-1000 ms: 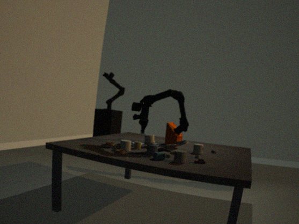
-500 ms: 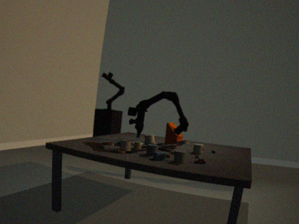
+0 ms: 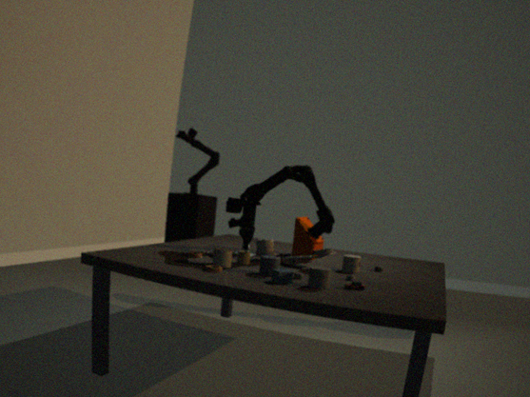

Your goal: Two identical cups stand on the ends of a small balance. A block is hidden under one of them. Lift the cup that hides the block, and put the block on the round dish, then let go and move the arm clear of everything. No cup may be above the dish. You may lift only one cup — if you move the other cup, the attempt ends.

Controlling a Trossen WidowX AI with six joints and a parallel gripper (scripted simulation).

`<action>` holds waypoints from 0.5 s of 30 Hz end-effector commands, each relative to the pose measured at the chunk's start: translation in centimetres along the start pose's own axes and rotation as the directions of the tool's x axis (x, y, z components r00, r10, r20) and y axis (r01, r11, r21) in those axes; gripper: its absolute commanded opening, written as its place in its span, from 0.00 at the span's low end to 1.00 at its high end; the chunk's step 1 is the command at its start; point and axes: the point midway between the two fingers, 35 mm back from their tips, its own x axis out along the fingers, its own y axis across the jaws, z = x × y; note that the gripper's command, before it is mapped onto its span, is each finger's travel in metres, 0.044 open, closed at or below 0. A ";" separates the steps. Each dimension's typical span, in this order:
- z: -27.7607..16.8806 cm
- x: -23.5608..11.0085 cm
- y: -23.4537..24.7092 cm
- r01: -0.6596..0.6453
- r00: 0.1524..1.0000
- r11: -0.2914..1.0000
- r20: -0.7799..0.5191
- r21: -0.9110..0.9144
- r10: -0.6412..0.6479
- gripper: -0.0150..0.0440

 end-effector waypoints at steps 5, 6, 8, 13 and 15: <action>-0.3 1.5 0.0 -0.001 1.000 1.000 -0.009 0.007 0.001 0.25; -0.3 1.6 0.0 -0.001 1.000 1.000 -0.009 0.007 0.001 0.25; 0.0 1.1 0.0 0.001 1.000 1.000 -0.002 0.000 -0.001 0.30; 0.0 1.1 0.0 0.001 1.000 1.000 -0.002 0.000 -0.001 0.52; 0.0 1.1 0.0 0.001 1.000 1.000 -0.002 0.000 -0.001 0.61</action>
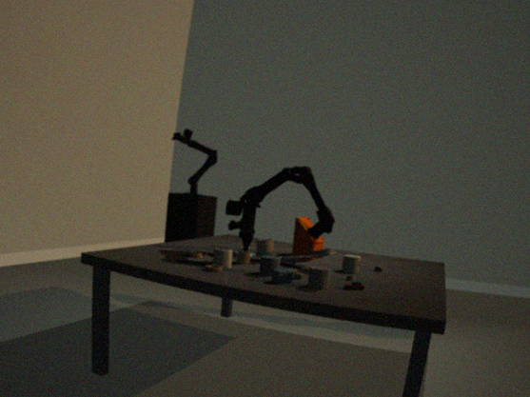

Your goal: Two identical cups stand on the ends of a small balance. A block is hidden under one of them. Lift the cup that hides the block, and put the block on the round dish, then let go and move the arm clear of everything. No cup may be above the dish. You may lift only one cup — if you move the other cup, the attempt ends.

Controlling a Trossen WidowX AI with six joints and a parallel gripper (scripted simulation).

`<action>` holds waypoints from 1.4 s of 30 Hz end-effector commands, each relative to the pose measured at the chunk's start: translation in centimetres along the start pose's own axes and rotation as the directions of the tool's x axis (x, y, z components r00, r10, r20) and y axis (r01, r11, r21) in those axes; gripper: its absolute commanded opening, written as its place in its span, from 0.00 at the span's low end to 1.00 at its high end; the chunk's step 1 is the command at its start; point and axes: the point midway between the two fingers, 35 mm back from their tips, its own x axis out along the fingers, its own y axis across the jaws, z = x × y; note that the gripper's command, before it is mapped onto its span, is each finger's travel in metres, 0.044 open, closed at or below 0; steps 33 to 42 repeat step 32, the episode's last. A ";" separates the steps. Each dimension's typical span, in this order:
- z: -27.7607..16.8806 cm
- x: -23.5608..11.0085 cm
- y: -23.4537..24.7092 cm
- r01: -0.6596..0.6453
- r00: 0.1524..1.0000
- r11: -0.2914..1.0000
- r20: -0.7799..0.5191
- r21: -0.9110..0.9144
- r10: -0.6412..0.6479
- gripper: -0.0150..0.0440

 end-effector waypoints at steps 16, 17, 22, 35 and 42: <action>-0.1 -5.8 0.0 -0.001 1.000 1.000 -0.004 0.007 0.001 1.00; -0.1 -6.0 0.0 -0.001 1.000 1.000 -0.004 0.007 0.001 1.00; -0.2 -10.3 -0.2 -0.010 1.000 1.000 0.007 0.012 0.009 1.00; -0.2 -10.3 -0.2 -0.010 1.000 1.000 0.007 0.012 0.009 1.00; -0.2 -10.3 -0.2 -0.010 1.000 1.000 0.007 0.012 0.009 1.00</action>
